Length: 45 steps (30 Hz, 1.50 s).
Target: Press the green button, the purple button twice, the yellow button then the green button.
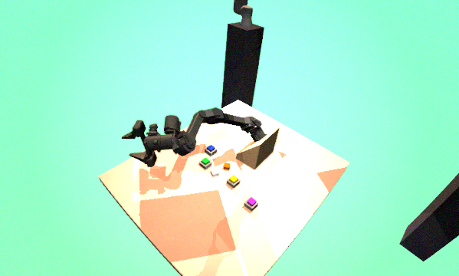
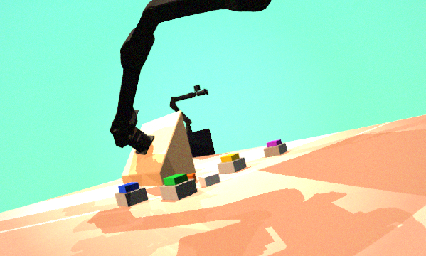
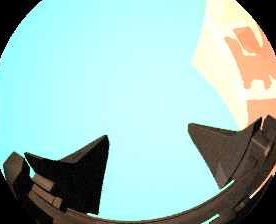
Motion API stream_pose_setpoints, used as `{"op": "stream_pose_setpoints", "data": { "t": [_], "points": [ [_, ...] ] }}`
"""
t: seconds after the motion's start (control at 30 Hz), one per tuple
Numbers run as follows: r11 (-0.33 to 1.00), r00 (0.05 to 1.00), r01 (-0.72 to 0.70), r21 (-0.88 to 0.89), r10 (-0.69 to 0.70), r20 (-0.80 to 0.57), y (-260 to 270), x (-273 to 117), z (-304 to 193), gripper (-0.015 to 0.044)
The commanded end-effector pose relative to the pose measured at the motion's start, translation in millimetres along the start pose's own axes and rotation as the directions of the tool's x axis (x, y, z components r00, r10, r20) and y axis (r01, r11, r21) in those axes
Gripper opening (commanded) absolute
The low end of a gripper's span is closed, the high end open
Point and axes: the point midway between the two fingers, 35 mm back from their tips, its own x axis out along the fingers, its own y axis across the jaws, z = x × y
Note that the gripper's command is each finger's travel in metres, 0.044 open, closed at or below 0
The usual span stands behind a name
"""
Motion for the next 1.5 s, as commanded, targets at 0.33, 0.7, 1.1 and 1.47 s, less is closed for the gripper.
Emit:
{"op": "stream_pose_setpoints", "data": {
  "t": [0.33,0.7,1.1,1.47],
  "points": [
    [0.704,0.838,0.014,-0.71,-0.396,-0.375,-65.7,-33.3,-17.8,0.04],
    [0.317,0.606,-0.201,-0.927,-0.703,-0.371,-131.9,-97.9,37.7,0.04],
    [-0.061,0.346,-0.522,-0.851,-0.927,-0.146,-185.2,-177.4,151.1,0.04],
    [-0.219,0.209,-0.73,-0.647,-0.973,0.092,-200.3,-225.3,247.2,0.04]
  ]
}}
